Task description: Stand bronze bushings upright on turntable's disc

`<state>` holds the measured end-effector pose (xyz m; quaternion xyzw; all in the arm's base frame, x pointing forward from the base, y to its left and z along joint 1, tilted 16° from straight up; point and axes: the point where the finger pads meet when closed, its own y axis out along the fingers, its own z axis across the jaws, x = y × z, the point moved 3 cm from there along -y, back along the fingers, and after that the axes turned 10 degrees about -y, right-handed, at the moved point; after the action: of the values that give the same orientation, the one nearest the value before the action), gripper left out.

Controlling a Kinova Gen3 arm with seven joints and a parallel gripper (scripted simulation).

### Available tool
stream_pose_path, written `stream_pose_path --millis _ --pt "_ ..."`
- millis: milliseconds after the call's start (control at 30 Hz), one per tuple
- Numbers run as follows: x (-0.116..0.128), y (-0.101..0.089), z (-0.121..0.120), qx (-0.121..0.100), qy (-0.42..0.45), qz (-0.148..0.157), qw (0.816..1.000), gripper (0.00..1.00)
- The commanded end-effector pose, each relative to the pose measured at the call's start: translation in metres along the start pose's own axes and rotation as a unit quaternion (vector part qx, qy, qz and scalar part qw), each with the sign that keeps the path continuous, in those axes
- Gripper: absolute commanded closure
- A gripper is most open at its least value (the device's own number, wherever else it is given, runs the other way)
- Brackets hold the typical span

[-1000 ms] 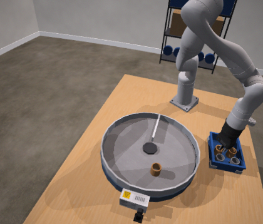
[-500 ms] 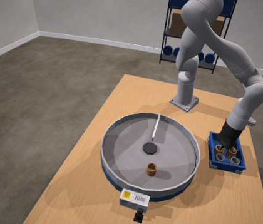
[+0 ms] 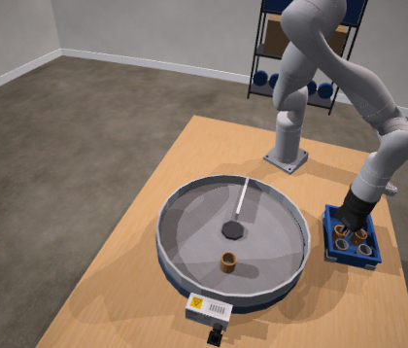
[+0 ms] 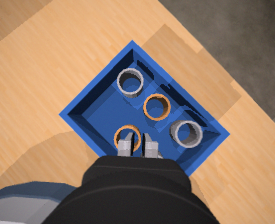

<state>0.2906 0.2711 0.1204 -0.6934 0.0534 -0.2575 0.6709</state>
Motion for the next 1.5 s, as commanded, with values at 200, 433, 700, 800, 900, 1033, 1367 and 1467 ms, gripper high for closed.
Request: stream_pose_path --millis 200,433,700,800,900,1033,1367,1467 --pt "0.000 0.011 0.000 0.000 0.000 0.000 1.000 0.64" --pt "0.000 0.020 0.000 0.000 0.000 0.000 1.000 0.64" --pt "0.000 0.023 0.000 0.000 0.000 0.000 1.000 0.64" --pt "0.000 0.023 0.000 0.000 0.000 0.000 1.000 0.64" --pt "0.000 0.023 0.000 0.000 0.000 0.000 1.000 0.64" --pt "0.000 0.023 0.000 0.000 0.000 0.000 1.000 0.64" --pt "0.000 0.023 0.000 0.000 0.000 0.000 1.000 0.64" --pt "0.000 0.023 0.000 0.000 0.000 0.000 1.000 0.64"
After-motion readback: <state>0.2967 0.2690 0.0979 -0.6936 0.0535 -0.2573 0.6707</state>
